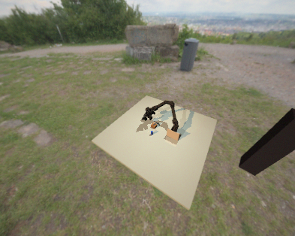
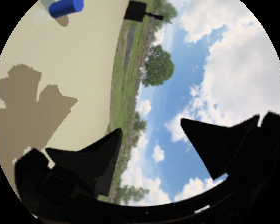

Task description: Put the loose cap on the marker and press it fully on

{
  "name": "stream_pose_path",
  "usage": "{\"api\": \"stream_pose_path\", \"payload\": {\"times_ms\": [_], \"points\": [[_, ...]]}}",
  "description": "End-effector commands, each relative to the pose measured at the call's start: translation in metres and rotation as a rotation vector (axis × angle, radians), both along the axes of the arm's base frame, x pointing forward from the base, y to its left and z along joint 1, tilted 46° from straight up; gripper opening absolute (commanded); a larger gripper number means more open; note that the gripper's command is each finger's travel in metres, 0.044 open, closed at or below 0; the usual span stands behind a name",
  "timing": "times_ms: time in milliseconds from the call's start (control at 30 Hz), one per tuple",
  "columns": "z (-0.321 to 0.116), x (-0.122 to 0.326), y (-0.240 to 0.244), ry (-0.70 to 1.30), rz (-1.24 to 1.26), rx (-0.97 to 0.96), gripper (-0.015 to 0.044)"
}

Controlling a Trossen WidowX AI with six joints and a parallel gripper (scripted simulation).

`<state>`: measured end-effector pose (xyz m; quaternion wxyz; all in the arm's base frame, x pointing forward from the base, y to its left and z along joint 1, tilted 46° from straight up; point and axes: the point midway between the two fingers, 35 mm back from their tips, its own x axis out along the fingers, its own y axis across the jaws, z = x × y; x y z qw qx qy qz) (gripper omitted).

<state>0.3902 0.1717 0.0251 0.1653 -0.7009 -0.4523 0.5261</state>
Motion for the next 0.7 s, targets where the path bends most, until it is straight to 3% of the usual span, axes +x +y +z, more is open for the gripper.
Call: {"api": "stream_pose_path", "payload": {"times_ms": [0, 167, 400, 533, 667], "points": [[-0.001, -0.001, 0.001, -0.010, 0.012, -0.008, 0.0374], [-0.035, -0.028, 0.019, -0.250, 0.372, -0.208, 0.0244], [-0.076, -0.077, 0.030, -0.567, 1.123, -0.407, 0.0244], [-0.090, -0.103, 0.027, -0.692, 1.616, -0.418, 0.0244], [-0.095, -0.120, 0.023, -0.716, 1.939, -0.399, 0.0244]]}}
